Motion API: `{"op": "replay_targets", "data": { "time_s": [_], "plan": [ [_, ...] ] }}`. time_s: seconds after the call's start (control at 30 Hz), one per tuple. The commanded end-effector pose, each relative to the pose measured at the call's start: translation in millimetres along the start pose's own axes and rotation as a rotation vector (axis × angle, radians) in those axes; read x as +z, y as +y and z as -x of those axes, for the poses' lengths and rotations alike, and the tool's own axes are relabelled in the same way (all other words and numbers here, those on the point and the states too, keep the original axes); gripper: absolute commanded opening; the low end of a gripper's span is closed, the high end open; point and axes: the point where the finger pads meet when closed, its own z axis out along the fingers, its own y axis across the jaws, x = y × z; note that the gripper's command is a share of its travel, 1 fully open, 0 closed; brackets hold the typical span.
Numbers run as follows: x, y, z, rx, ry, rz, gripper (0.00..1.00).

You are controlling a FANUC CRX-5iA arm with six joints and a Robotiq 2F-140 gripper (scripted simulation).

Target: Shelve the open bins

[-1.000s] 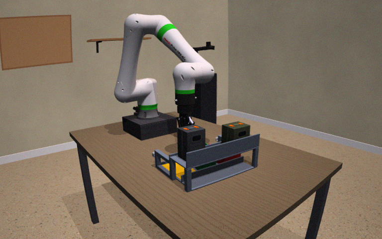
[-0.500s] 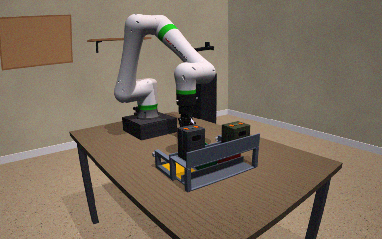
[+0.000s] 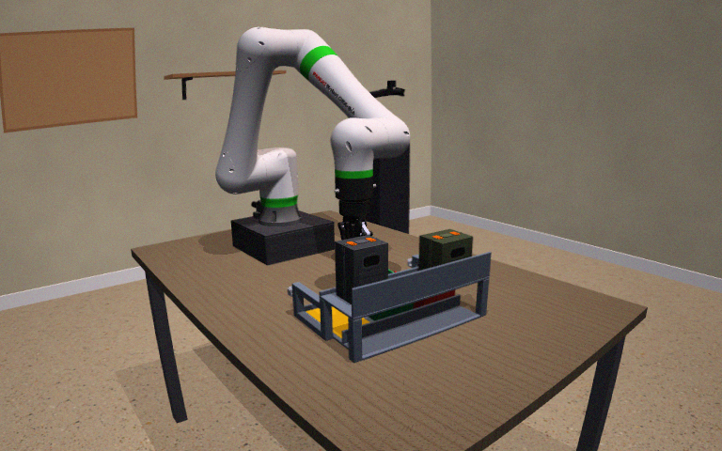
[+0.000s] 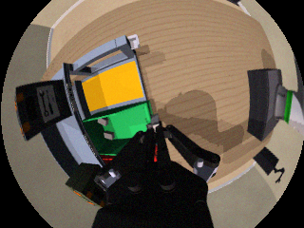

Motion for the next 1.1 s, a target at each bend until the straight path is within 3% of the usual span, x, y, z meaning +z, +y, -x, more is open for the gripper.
{"op": "replay_targets", "data": {
  "time_s": [0.0, 1.07],
  "plan": [
    [-0.2, -1.8, 0.0, 0.0, 0.0, 0.0, 0.0],
    [-0.2, -14.7, 0.0, 0.0, 0.0, 0.0, 0.0]
  ]
}}
